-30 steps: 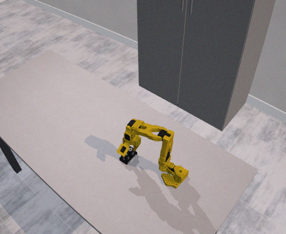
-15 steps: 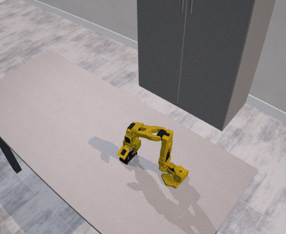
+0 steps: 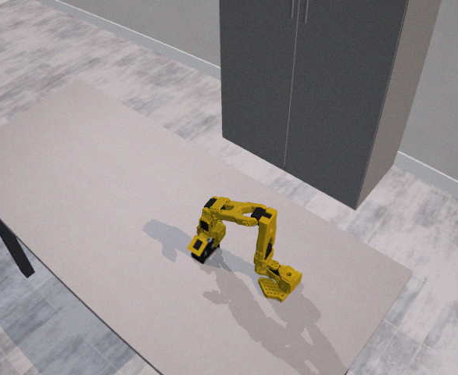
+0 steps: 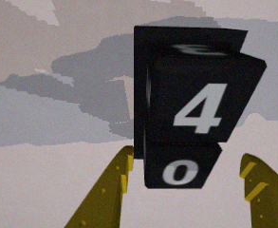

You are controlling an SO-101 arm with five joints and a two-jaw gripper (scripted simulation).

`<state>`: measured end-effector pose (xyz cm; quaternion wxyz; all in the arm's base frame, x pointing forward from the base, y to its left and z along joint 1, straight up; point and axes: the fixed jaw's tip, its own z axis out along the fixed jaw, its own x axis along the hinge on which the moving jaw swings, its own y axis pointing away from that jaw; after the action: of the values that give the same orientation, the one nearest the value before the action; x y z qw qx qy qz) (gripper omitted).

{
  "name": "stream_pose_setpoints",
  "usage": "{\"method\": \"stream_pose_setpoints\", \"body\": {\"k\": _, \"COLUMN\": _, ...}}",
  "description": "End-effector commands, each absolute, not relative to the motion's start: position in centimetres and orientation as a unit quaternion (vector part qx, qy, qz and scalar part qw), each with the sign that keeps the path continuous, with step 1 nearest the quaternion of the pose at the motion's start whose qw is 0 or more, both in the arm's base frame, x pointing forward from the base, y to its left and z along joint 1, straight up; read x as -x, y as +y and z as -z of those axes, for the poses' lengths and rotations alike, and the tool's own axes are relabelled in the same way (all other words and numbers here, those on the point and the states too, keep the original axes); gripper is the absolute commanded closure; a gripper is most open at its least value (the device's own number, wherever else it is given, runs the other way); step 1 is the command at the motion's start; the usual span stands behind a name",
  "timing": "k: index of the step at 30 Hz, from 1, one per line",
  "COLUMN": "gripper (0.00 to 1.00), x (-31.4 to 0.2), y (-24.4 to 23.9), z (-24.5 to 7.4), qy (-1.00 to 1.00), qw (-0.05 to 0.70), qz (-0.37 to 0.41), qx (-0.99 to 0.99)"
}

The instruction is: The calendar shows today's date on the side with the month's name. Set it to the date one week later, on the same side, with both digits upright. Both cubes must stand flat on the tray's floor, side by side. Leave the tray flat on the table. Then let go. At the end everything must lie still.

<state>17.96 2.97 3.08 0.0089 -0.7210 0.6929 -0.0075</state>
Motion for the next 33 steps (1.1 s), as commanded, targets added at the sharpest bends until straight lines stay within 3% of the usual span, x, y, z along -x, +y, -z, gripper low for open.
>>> {"method": "stream_pose_setpoints", "body": {"k": 1, "gripper": 0.65, "x": -18.18, "y": 2.91, "z": -3.27, "qy": 0.698, "qw": 0.017, "qz": 0.012, "qx": 0.716}}
{"method": "stream_pose_setpoints", "body": {"k": 33, "gripper": 0.82, "x": -19.12, "y": 2.93, "z": -3.28, "qy": 0.698, "qw": 0.017, "qz": 0.013, "qx": 0.716}}
